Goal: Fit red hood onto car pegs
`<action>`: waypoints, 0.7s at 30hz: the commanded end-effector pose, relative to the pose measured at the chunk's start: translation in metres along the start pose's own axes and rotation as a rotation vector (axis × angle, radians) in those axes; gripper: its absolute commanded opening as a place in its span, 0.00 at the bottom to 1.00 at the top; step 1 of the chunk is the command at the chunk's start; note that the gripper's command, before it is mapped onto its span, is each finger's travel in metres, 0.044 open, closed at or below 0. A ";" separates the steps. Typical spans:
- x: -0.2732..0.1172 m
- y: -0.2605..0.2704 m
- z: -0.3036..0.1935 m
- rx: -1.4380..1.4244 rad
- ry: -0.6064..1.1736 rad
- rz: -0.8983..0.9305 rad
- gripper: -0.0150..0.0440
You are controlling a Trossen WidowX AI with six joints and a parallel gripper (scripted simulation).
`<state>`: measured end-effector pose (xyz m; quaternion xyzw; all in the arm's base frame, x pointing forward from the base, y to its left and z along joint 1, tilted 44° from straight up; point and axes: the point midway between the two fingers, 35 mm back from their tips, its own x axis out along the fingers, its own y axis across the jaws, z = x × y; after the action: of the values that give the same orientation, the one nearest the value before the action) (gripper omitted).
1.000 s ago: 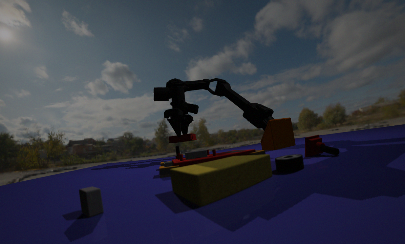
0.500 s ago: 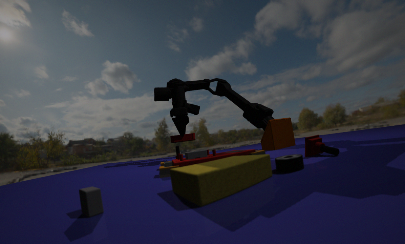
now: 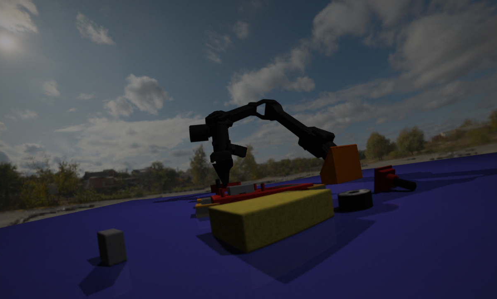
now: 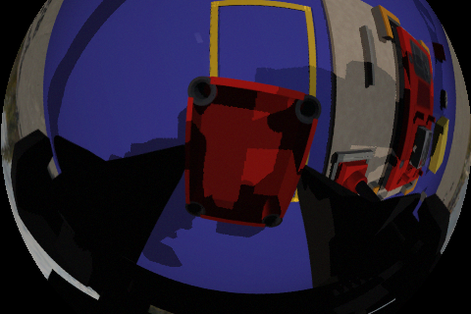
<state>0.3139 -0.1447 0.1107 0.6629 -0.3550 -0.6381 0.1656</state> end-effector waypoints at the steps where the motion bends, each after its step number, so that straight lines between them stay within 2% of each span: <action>1: 0.018 0.000 0.002 -0.008 -0.002 0.003 0.25; 10: 0.019 0.000 0.003 -0.008 -0.002 0.004 0.25; 21: 0.018 0.000 0.002 -0.002 -0.001 0.001 0.74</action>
<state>0.3104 -0.1566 0.0976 0.6619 -0.3547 -0.6390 0.1668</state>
